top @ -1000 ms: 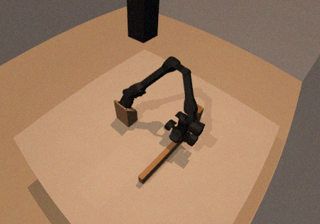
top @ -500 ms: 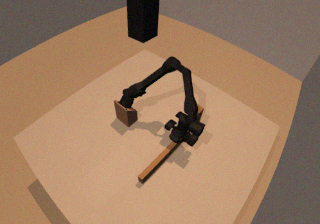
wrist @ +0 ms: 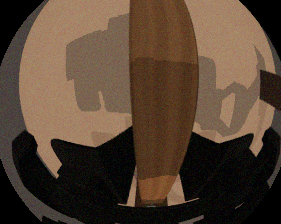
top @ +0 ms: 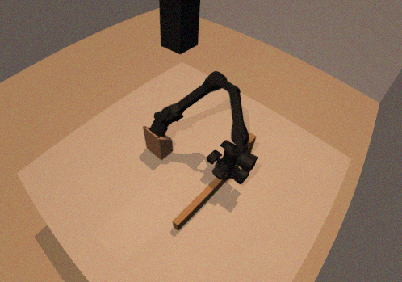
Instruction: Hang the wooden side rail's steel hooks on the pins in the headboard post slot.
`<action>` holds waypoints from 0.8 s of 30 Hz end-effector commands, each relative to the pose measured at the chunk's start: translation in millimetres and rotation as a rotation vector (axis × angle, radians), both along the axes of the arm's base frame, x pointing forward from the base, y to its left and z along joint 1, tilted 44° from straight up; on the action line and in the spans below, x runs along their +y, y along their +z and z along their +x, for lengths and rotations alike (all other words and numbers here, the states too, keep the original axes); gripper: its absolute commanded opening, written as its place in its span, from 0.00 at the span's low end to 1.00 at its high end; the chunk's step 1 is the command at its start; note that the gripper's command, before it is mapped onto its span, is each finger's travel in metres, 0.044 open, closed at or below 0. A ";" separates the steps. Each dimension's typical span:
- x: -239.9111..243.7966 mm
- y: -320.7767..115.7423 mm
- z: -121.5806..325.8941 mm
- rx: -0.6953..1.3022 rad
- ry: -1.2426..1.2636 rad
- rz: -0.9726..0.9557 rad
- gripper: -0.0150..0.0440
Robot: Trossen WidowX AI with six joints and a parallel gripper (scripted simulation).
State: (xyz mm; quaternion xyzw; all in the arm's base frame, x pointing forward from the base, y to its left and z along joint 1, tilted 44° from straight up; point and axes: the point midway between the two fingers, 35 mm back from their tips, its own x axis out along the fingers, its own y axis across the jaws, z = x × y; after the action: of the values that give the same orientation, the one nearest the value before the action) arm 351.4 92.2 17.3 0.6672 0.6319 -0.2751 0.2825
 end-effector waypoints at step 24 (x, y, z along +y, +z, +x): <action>-6.2 5.1 1.2 0.001 -0.011 0.003 0.25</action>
State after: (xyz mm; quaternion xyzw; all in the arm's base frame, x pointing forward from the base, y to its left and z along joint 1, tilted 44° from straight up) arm 349.9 91.1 19.5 0.6661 0.6342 -0.2754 0.2798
